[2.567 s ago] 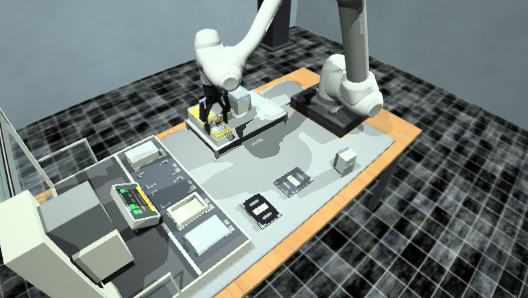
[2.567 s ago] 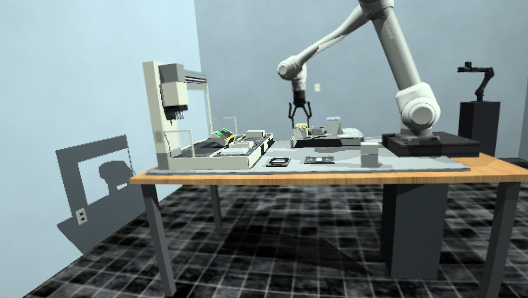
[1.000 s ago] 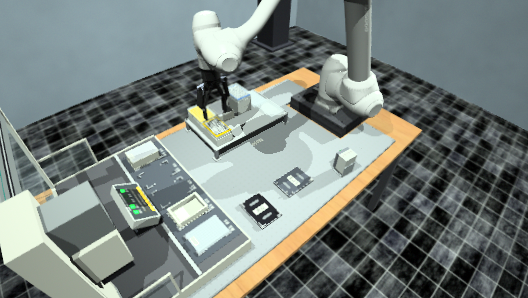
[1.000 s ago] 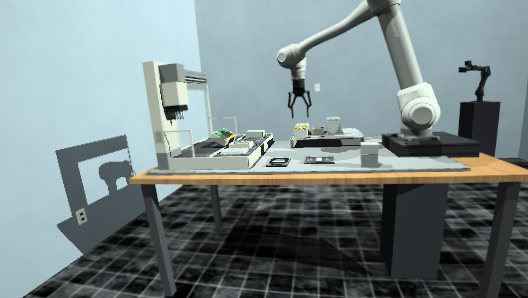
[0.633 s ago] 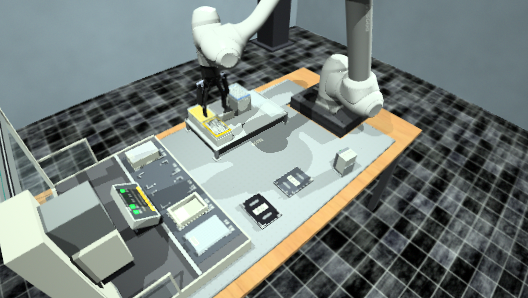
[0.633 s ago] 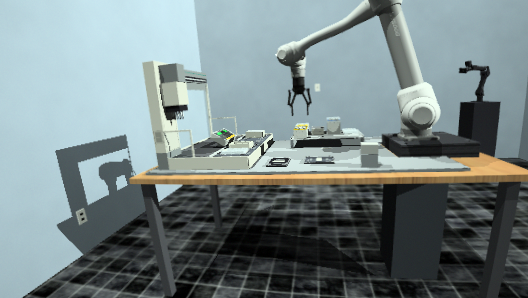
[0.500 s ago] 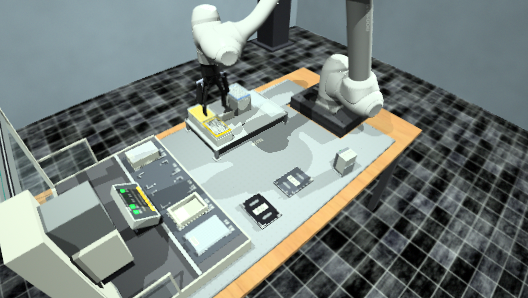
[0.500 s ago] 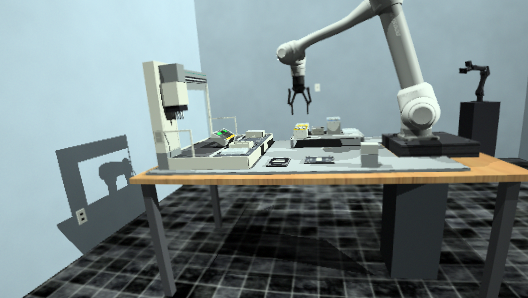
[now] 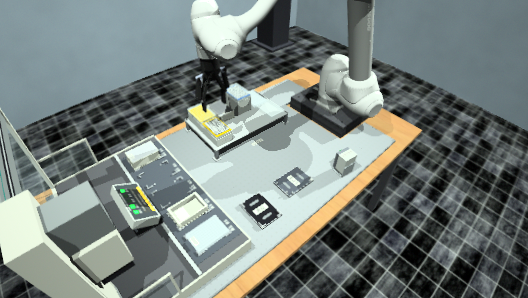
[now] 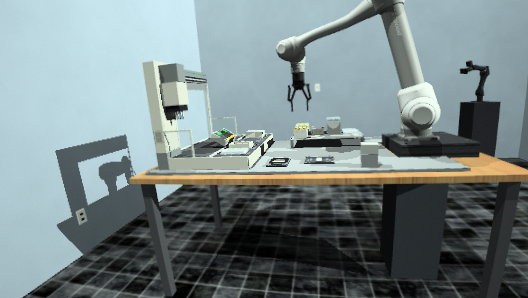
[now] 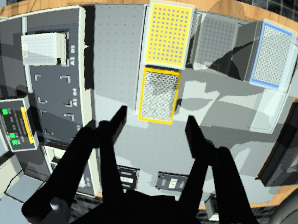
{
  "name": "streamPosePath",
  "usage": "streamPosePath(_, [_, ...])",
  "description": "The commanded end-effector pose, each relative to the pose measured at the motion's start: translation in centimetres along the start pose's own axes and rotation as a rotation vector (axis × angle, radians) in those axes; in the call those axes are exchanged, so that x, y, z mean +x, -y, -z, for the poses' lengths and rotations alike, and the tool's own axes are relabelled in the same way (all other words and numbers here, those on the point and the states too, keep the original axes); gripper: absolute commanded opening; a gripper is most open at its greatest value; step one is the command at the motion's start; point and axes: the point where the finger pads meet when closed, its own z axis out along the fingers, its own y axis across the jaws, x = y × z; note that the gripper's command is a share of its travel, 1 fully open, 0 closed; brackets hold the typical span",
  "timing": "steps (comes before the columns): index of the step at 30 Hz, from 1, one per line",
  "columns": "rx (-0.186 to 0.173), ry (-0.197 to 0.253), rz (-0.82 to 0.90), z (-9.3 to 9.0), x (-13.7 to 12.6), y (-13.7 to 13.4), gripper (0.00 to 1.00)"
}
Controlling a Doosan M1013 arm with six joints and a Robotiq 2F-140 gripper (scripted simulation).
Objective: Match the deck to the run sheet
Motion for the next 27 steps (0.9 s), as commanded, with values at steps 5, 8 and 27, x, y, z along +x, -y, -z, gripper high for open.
streamPosePath(5, [0.001,0.0,0.0,1.1,0.0,0.0,0.66])
streamPosePath(8, [0.001,0.0,0.0,1.6,0.0,0.0,0.66])
streamPosePath(27, [0.001,0.0,0.0,4.4,0.0,0.0,0.66])
